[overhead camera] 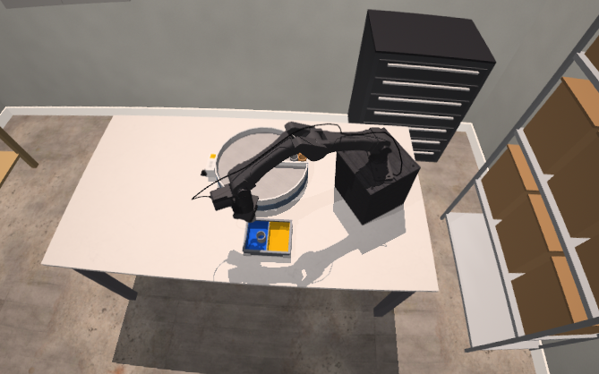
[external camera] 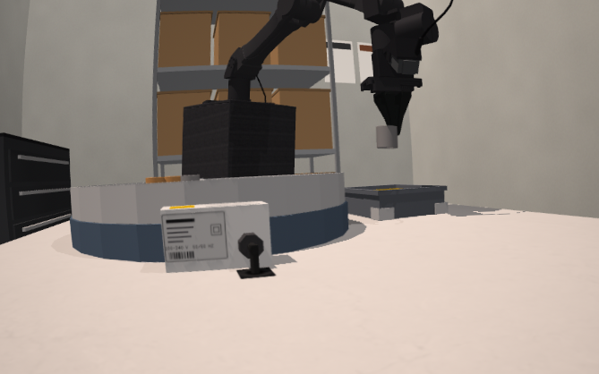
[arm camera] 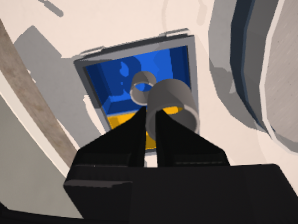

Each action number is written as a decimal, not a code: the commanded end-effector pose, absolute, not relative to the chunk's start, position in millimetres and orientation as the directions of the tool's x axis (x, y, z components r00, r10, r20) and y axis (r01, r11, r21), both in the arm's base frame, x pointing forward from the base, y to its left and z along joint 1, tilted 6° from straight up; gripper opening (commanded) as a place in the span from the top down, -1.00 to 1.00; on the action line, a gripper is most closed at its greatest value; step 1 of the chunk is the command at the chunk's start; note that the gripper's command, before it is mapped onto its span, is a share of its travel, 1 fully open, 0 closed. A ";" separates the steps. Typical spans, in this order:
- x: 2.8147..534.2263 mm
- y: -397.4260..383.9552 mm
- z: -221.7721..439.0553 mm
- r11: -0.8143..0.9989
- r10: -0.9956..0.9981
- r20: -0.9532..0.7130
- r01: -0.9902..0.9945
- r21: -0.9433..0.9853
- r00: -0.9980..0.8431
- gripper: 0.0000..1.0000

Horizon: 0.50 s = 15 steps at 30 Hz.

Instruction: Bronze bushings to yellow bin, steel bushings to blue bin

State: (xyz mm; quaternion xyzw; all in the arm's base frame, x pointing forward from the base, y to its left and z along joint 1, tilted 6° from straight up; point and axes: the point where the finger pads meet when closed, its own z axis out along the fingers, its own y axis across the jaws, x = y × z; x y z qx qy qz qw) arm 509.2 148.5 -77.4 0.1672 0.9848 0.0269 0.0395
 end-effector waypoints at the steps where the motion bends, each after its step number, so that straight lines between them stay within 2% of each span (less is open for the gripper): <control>1: 515.2 150.7 -69.9 0.942 0.334 -0.089 0.329 0.069 -0.938 1.00; 15: 513.4 145.8 -66.0 0.941 0.336 -0.097 0.330 0.075 -0.937 1.00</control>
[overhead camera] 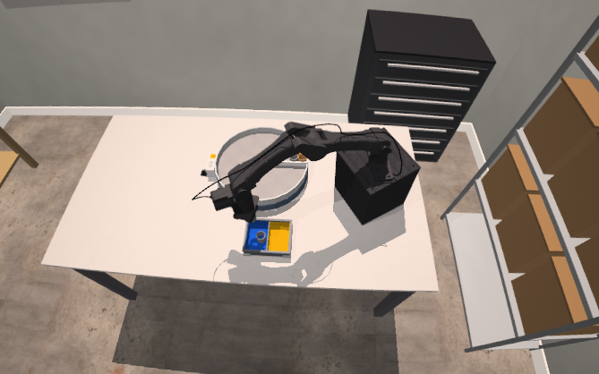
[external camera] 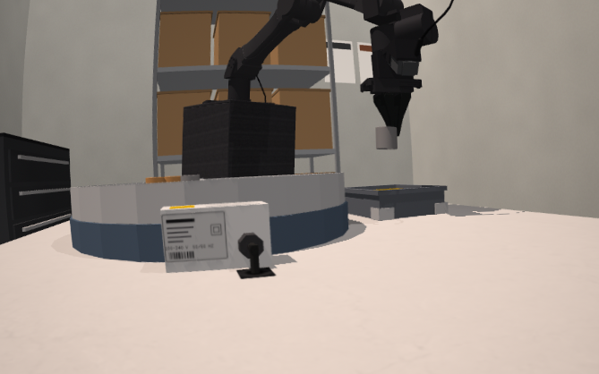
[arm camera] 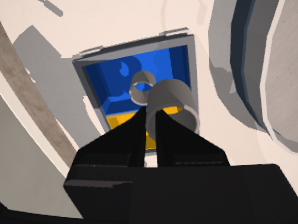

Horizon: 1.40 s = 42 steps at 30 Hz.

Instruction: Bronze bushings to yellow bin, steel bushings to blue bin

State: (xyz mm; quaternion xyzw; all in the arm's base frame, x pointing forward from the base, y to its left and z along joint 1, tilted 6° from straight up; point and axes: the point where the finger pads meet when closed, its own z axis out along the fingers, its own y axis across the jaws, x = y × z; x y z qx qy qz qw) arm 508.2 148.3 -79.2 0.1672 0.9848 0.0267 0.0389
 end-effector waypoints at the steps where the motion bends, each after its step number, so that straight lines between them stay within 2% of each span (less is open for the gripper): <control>1: 512.3 144.7 -66.2 0.941 0.336 -0.094 0.330 0.072 -0.937 1.00; 37: 519.1 146.2 -57.5 0.941 0.337 -0.111 0.329 0.084 -0.935 1.00; 42: 518.7 146.0 -72.5 0.941 0.337 -0.104 0.330 0.079 -0.936 1.00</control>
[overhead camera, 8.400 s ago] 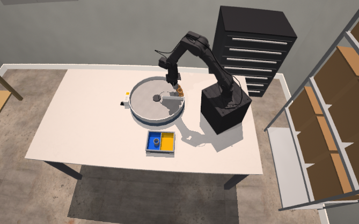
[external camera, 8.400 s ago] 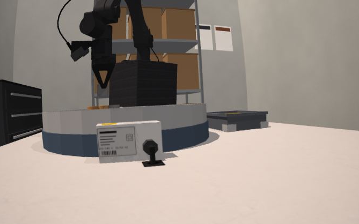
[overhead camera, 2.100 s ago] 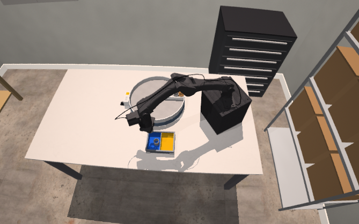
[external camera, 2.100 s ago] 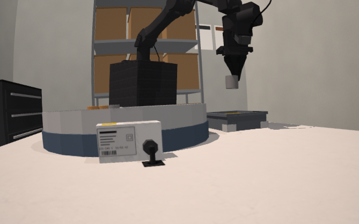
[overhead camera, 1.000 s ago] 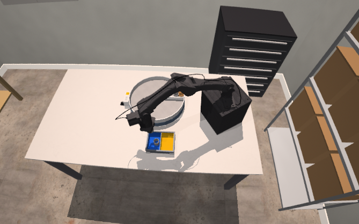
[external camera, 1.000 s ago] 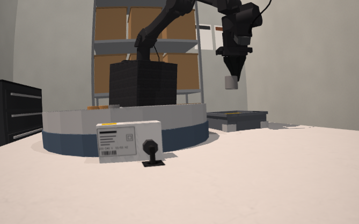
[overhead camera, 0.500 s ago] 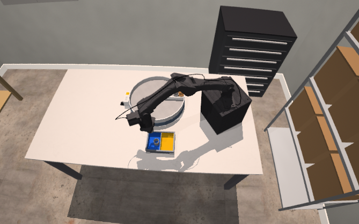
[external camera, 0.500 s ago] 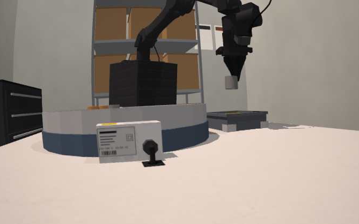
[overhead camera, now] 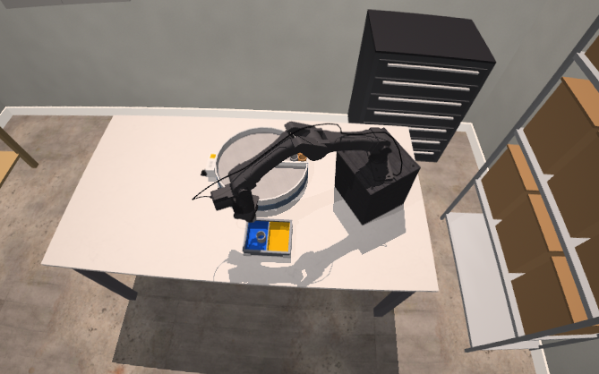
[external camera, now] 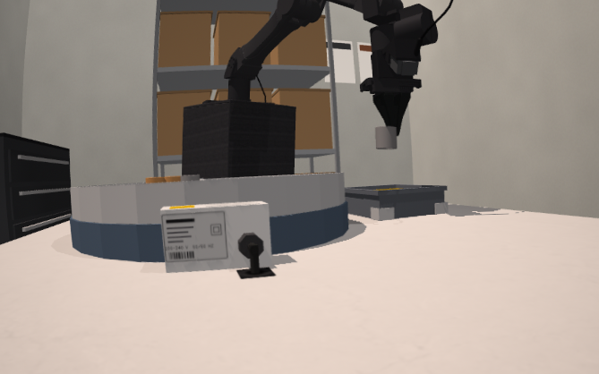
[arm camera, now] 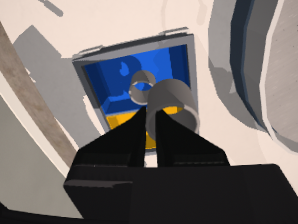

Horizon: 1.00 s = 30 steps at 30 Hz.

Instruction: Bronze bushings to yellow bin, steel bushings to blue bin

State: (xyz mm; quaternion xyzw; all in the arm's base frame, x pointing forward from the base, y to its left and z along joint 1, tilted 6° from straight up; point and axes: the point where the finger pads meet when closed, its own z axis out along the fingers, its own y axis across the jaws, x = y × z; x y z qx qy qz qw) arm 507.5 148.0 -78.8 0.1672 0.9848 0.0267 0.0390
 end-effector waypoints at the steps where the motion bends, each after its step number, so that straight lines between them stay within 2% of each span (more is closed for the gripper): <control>1: 517.0 145.5 -79.9 0.941 0.336 -0.096 0.330 0.074 -0.937 1.00; 14: 525.8 146.1 -137.4 0.941 0.337 -0.103 0.330 0.078 -0.936 1.00; 17: 534.7 148.5 -119.1 0.940 0.338 -0.132 0.327 0.099 -0.932 1.00; 30: 524.7 145.7 -131.0 0.941 0.337 -0.098 0.331 0.075 -0.936 1.00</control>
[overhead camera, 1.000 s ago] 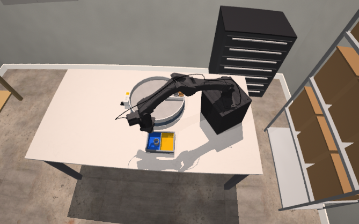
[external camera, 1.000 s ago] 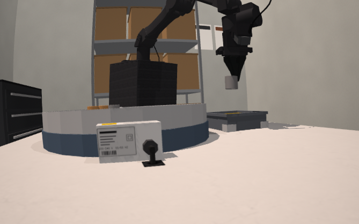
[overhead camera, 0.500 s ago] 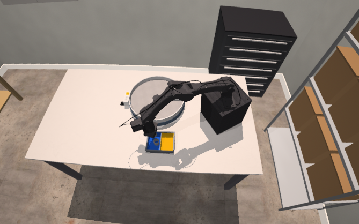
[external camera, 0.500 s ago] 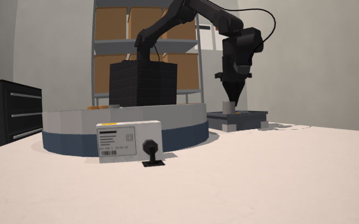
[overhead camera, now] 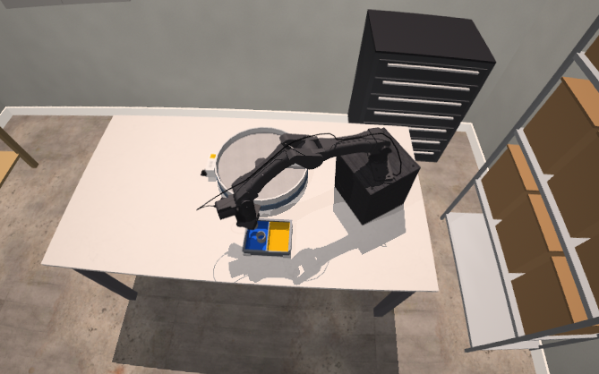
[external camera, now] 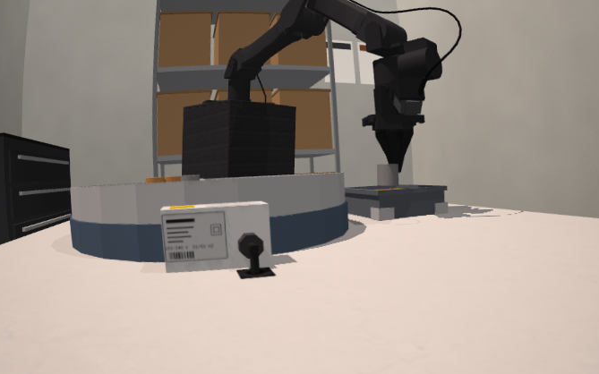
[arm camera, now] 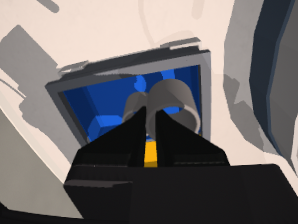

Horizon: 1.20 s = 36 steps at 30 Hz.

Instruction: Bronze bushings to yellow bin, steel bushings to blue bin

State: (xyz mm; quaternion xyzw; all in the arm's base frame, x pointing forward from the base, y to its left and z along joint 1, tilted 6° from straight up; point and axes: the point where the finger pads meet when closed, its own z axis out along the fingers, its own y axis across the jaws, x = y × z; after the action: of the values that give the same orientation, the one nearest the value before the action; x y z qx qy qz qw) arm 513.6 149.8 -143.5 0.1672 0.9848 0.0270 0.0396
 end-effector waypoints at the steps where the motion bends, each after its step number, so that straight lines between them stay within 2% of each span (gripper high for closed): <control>1: 524.9 145.8 -131.0 0.941 0.337 -0.099 0.331 0.076 -0.936 1.00; 36: 525.2 144.0 -137.4 0.940 0.338 -0.099 0.332 0.076 -0.936 1.00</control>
State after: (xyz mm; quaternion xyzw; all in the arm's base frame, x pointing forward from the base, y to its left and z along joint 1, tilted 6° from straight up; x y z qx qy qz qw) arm 513.7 149.8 -143.4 0.1670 0.9848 0.0271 0.0397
